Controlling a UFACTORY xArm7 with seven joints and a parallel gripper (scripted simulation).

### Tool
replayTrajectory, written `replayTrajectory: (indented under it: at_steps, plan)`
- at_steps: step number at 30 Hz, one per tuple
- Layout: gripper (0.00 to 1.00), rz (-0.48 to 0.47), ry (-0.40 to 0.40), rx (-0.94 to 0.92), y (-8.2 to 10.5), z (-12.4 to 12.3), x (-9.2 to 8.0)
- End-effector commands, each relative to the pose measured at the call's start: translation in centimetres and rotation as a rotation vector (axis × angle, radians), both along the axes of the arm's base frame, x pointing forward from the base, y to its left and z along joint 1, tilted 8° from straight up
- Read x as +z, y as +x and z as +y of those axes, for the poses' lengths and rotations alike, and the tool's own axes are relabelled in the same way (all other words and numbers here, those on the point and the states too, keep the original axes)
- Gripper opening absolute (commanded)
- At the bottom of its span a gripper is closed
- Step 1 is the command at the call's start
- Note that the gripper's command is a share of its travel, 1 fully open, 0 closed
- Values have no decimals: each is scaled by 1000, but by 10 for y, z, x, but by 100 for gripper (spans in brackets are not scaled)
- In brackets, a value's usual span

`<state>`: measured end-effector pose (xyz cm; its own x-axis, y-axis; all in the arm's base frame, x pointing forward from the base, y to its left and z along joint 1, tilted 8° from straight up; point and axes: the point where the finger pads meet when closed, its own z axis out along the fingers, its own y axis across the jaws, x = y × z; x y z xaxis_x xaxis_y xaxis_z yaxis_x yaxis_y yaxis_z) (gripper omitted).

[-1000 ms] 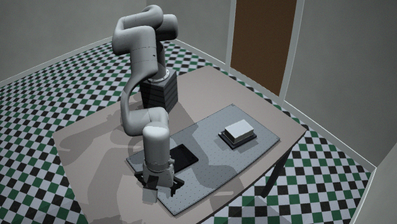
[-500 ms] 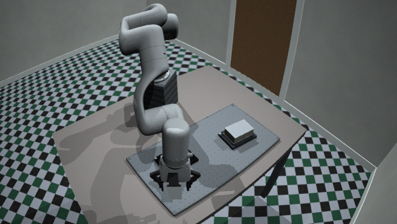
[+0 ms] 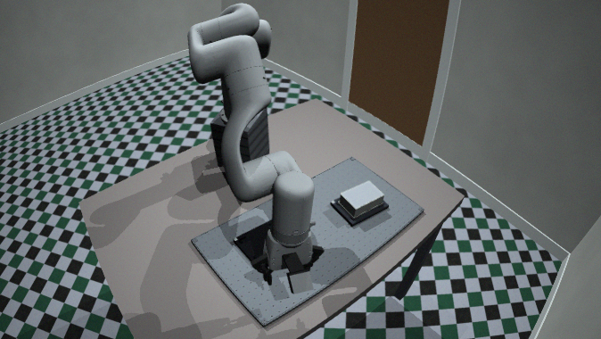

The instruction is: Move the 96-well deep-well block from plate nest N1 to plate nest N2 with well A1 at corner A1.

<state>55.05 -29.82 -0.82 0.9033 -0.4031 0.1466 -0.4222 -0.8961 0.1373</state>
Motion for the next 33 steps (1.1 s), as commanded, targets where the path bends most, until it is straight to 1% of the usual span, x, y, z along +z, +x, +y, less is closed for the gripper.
replayTrajectory:
  at_steps: [1,4,6,12,14,18,19,25,29,31,33]
  plan:
    - [100,12,-4,89,6,21,-1]
    - [100,12,-4,89,9,35,-4]
    - [100,12,-4,89,9,35,-4]
    - [100,46,-10,271,12,64,-8]
    - [100,46,-10,271,12,64,-8]
    - [100,46,-10,271,14,83,-12]
    - [100,46,-10,271,14,83,-12]
    - [100,79,-17,453,14,113,-16]
    - [100,79,-17,453,15,132,-19]
    - [100,79,-17,453,15,132,-19]
    - [100,90,-19,519,14,141,-21]
